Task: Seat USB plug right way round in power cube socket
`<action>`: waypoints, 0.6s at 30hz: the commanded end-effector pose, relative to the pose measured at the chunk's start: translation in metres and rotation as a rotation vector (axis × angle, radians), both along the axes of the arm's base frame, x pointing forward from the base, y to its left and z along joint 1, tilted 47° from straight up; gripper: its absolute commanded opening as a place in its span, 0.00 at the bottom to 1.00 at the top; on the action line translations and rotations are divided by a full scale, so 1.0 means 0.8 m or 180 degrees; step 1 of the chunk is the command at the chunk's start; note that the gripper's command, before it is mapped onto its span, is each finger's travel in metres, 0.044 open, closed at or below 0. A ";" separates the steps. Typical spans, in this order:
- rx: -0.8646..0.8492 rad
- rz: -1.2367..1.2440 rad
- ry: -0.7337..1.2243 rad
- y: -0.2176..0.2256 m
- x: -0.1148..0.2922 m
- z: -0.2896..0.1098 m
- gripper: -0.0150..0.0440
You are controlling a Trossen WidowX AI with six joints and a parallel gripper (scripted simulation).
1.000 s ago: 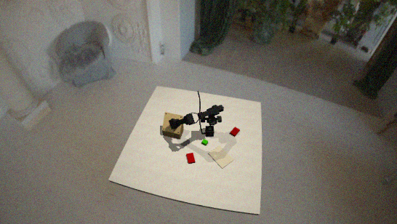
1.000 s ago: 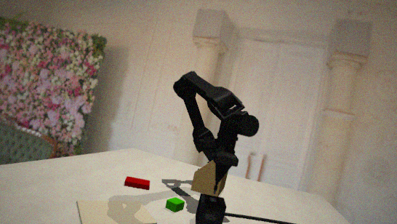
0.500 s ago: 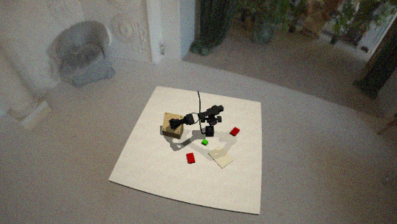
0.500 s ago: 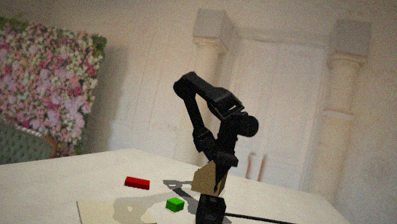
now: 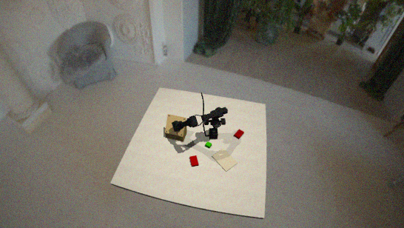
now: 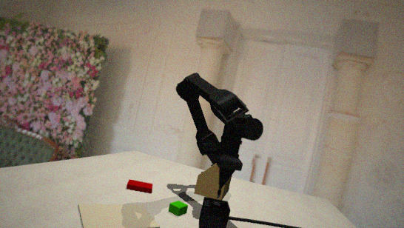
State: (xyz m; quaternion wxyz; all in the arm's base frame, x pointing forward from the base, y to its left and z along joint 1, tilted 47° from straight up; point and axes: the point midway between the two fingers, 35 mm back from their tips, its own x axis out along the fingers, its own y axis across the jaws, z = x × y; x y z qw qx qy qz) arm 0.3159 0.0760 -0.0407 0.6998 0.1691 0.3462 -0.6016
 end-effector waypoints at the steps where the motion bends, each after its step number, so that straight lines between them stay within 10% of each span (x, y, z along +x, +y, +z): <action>1: -0.0012 0.0012 0.0012 -0.001 -0.001 -0.001 0.25; 18: -0.0012 0.0012 0.0012 -0.003 0.000 -0.003 0.25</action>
